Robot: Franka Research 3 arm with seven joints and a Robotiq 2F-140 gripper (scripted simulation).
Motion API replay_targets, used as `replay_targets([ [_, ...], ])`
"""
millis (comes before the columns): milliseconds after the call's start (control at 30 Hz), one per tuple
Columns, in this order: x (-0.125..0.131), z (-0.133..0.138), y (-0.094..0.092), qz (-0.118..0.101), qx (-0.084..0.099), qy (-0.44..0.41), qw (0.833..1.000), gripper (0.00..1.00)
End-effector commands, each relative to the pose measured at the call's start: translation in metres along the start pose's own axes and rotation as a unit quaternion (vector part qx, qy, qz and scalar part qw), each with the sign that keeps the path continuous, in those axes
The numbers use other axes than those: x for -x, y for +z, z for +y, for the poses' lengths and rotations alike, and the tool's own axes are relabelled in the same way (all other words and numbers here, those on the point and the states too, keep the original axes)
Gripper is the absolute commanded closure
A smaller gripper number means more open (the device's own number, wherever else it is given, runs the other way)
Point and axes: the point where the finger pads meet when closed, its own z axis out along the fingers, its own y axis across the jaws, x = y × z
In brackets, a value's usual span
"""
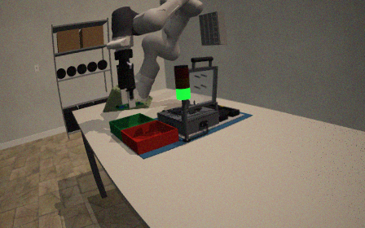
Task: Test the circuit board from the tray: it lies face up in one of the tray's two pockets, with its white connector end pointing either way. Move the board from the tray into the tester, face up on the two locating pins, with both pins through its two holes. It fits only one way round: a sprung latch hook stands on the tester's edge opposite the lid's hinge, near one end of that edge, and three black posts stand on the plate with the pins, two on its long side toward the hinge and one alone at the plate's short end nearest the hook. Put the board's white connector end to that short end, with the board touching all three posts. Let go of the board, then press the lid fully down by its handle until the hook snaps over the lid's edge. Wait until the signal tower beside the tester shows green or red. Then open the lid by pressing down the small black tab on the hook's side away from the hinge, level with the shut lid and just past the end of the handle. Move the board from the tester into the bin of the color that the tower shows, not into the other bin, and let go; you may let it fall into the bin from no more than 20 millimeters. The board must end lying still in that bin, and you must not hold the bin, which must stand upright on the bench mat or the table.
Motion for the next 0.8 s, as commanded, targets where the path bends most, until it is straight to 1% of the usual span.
replay_targets([
  [0,0.000,-0.001,0.003,0.000,-0.001,-0.004,1.000,0.54],
  [267,0.000,-0.001,0.019,0.000,-0.001,-0.004,1.000,0.54],
  [333,0.000,-0.001,0.019,0.000,-0.001,-0.004,1.000,0.54],
  [767,-0.001,-0.001,0.061,0.000,-0.001,-0.004,1.000,0.54],
])
